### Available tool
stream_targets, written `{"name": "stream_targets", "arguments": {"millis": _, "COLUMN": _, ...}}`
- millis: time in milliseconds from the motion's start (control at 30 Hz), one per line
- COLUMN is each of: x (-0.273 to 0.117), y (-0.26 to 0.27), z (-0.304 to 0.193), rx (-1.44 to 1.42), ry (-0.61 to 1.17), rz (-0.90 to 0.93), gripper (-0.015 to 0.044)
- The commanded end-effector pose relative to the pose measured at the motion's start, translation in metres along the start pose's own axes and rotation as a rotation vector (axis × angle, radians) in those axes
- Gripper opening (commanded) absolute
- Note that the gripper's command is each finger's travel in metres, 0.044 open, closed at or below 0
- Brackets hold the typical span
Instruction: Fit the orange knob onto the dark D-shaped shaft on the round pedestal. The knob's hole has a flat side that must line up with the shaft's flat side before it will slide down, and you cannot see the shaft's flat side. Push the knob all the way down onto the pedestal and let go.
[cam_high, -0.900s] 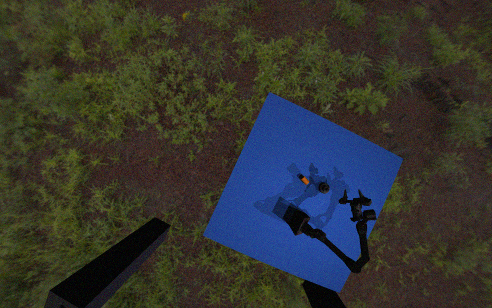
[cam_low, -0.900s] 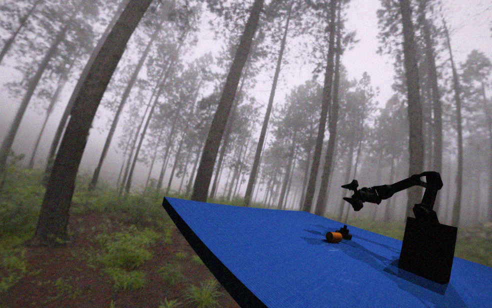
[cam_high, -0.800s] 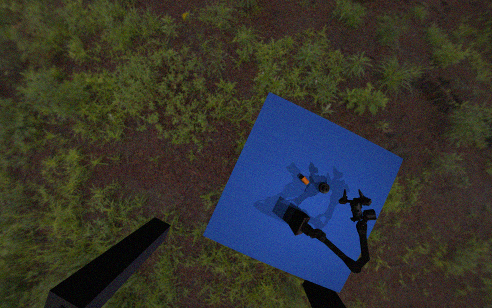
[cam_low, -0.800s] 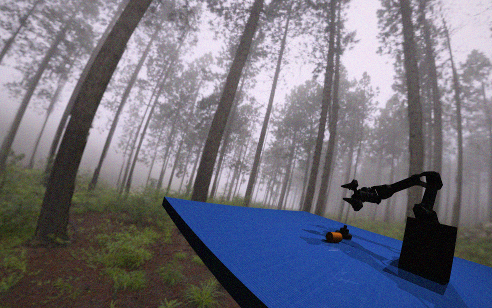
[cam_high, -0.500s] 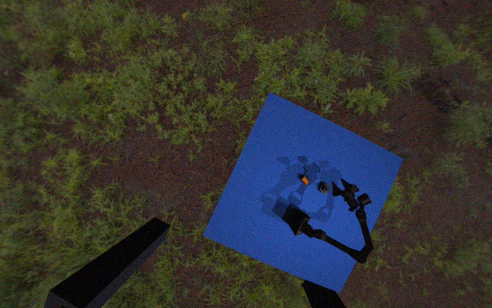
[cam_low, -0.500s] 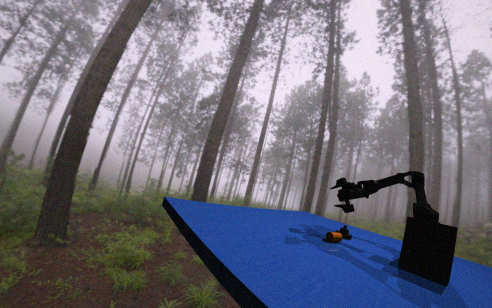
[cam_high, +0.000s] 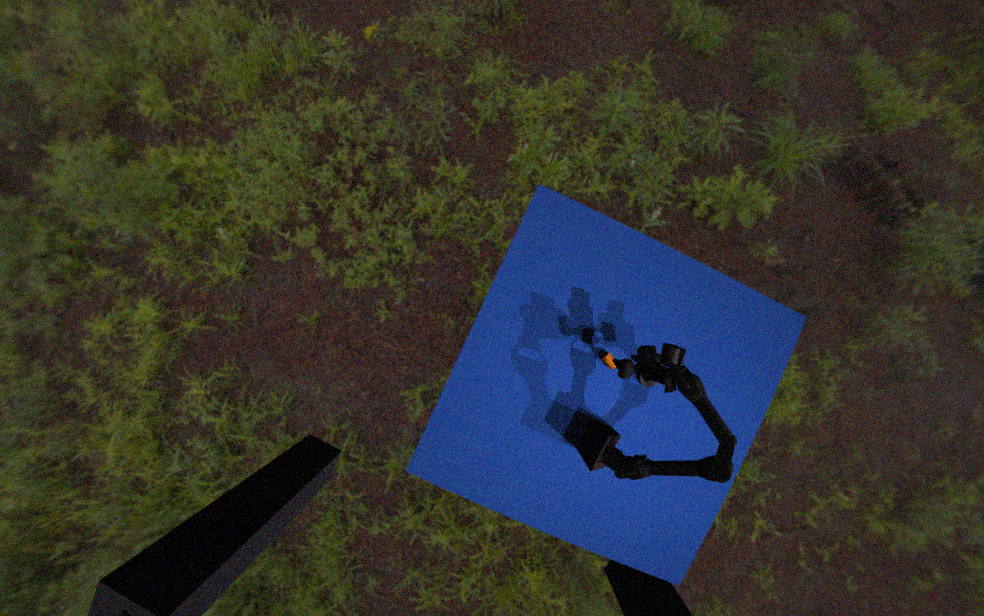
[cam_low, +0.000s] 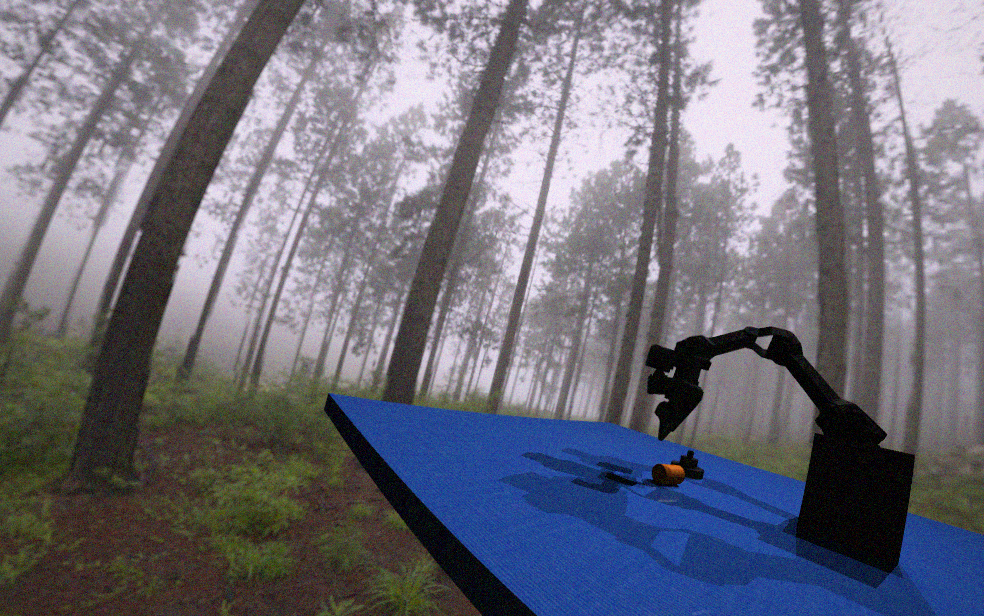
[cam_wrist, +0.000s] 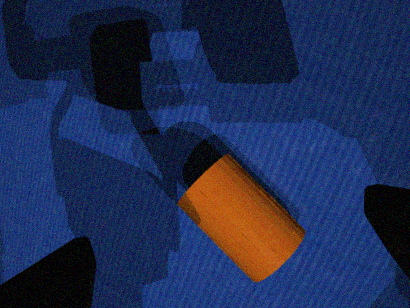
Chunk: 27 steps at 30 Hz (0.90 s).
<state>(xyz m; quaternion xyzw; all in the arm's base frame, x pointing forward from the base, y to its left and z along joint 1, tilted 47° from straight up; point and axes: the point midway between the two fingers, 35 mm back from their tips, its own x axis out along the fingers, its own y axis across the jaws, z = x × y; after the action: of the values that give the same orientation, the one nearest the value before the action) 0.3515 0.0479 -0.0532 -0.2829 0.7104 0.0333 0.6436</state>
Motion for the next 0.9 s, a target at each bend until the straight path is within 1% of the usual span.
{"name": "stream_targets", "arguments": {"millis": 0, "x": 0.026, "y": 0.035, "z": -0.011, "rx": -0.686, "ry": 0.316, "rz": -0.302, "gripper": 0.044}}
{"name": "stream_targets", "arguments": {"millis": 500, "x": 0.026, "y": 0.034, "z": -0.009, "rx": -0.693, "ry": 0.319, "rz": -0.305, "gripper": 0.044}}
{"name": "stream_targets", "arguments": {"millis": 633, "x": 0.047, "y": 0.026, "z": -0.013, "rx": -0.692, "ry": 0.32, "rz": -0.306, "gripper": 0.044}}
{"name": "stream_targets", "arguments": {"millis": 867, "x": 0.051, "y": 0.024, "z": -0.014, "rx": -0.692, "ry": 0.32, "rz": -0.306, "gripper": 0.044}}
